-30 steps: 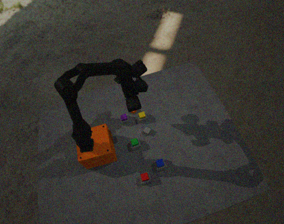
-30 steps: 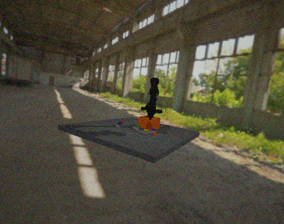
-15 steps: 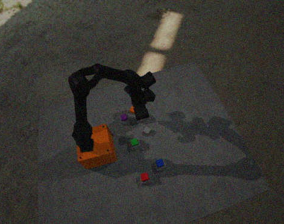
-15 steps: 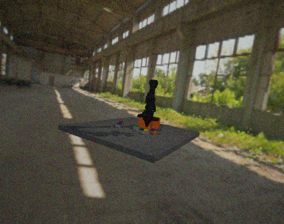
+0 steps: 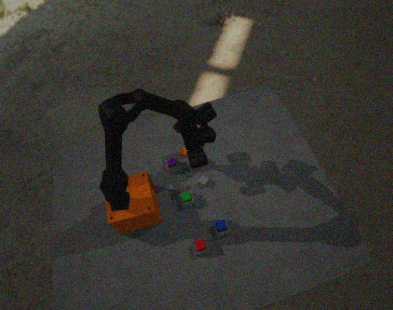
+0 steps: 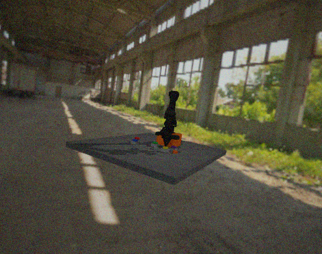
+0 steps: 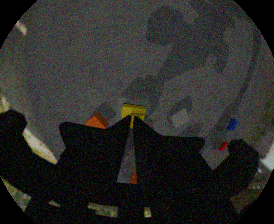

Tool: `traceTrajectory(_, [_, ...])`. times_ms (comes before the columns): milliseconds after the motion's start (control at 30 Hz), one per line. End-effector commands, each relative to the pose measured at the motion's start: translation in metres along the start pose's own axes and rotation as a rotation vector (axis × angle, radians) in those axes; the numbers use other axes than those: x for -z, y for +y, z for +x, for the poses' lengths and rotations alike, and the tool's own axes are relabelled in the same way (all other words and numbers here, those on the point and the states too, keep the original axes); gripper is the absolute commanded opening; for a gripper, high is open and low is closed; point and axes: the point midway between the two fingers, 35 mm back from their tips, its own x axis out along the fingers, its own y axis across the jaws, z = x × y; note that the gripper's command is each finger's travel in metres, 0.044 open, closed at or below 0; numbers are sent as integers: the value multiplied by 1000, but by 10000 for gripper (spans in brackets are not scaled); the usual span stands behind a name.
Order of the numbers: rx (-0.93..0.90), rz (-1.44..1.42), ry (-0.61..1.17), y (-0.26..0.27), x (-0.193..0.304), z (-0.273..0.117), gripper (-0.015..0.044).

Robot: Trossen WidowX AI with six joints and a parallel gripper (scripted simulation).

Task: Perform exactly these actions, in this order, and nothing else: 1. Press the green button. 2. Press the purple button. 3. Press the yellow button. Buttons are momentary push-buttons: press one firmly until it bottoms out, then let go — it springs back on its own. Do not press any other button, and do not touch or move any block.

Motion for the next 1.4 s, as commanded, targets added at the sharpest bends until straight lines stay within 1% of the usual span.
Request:
traceTrajectory(0, [1,-7,5,-1,2,7,20])
traceTrajectory(167, [1,-7,5,-1,2,14,20])
traceTrajectory(733, [1,-7,5,-1,2,14,20])
traceTrajectory(767, [0,-1,0,0,1,10,20])
traceTrajectory(867, [1,-6,4,-1,2,-18,20])
traceTrajectory(967, [1,-7,5,-1,2,-21,20])
traceTrajectory(1033, [0,-7,5,8,7,-28,72])
traceTrajectory(1200, [-6,-6,10,64,53,-76,204])
traceTrajectory(1267, [-6,-6,11,70,61,-83,256])
traceTrajectory(1367, [-6,-6,11,70,61,-83,335])
